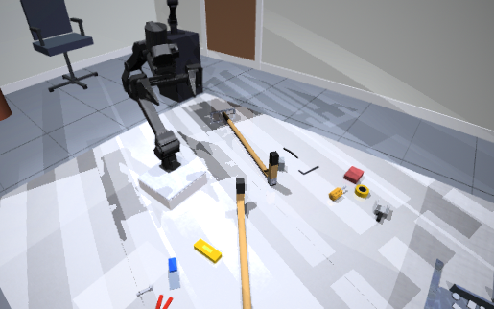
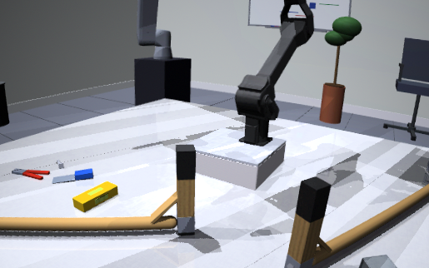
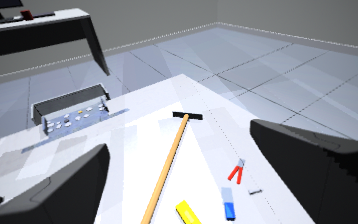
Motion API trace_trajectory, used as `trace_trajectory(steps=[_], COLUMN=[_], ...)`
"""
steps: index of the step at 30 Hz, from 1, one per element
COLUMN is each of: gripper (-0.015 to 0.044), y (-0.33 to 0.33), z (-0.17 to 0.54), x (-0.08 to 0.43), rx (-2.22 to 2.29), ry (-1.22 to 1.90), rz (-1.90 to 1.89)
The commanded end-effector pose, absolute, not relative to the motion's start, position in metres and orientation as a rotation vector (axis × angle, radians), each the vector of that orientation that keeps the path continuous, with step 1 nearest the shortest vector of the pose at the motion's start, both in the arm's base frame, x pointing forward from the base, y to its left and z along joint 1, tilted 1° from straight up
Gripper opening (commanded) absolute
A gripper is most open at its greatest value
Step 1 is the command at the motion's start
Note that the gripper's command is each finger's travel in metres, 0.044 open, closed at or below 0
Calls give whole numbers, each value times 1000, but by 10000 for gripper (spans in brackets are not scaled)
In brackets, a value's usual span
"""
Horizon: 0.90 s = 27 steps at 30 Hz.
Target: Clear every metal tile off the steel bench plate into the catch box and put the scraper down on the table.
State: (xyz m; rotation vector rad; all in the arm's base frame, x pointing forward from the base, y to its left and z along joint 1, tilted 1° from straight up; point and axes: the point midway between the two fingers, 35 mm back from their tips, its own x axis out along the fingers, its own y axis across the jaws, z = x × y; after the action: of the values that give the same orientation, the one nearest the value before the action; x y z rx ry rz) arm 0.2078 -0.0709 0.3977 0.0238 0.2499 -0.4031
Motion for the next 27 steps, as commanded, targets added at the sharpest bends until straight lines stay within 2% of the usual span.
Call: trace_trajectory(steps=[1,27], gripper=[440,440], y=[-62,-15], z=[404,437], x=[208,203], rx=[23,12], ry=[239,166], rz=[-371,-182])
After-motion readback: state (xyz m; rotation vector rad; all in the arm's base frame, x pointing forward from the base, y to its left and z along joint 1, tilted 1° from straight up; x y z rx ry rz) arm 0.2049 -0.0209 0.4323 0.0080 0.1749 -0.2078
